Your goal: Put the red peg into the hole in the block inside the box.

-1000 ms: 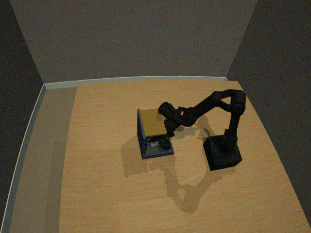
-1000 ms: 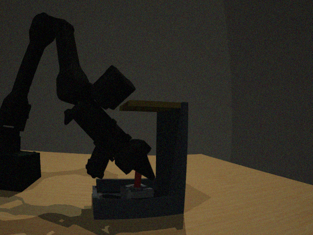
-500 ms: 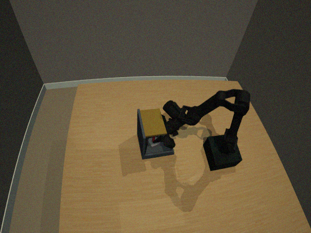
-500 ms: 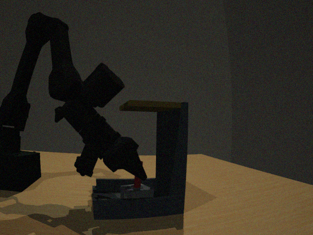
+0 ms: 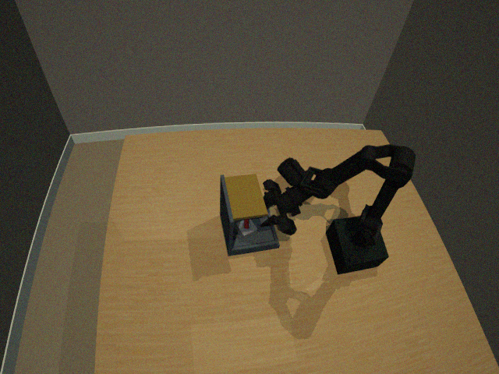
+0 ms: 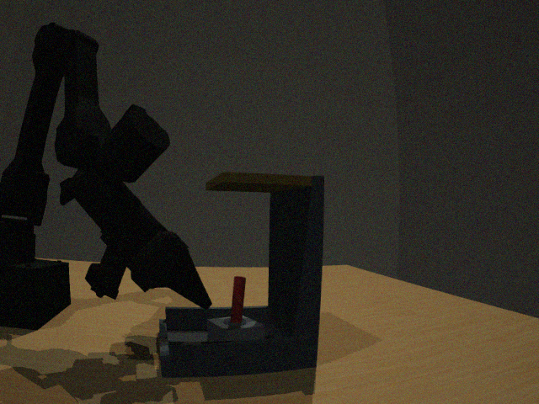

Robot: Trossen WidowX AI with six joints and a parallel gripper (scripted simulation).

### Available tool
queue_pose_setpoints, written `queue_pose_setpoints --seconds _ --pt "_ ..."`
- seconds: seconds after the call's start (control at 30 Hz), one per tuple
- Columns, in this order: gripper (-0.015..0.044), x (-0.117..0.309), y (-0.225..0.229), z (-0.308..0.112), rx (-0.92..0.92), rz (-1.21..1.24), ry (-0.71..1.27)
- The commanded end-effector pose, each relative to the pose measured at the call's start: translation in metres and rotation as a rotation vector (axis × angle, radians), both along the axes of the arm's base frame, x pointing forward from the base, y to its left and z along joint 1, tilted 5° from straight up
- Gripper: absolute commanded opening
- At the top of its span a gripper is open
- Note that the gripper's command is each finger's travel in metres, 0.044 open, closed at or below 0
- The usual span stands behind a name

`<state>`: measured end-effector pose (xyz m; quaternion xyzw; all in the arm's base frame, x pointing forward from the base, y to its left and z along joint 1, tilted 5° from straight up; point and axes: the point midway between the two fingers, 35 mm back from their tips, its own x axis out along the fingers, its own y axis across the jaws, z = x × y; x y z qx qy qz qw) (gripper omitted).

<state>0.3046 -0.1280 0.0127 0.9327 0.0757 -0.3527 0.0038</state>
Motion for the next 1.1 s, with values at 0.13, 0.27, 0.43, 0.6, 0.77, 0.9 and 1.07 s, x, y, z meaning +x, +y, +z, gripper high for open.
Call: queue_pose_setpoints --seconds 0.13,0.27,0.43,0.6,0.77,0.9,1.07 --pt "0.0325 -0.017 -0.002 0.005 0.004 0.003 0.008" --pt "0.043 -0.026 -0.006 0.016 0.003 0.003 0.011" --pt "0.044 -0.037 -0.009 0.03 0.002 0.004 0.014" --pt "0.044 -0.049 -0.011 0.045 0.002 0.004 0.015" --pt "0.044 -0.062 -0.011 0.059 0.003 0.003 0.013" --pt "0.044 -0.072 -0.01 0.07 0.003 0.002 0.011" --pt "0.044 -0.073 -0.009 0.072 0.004 0.002 0.011"
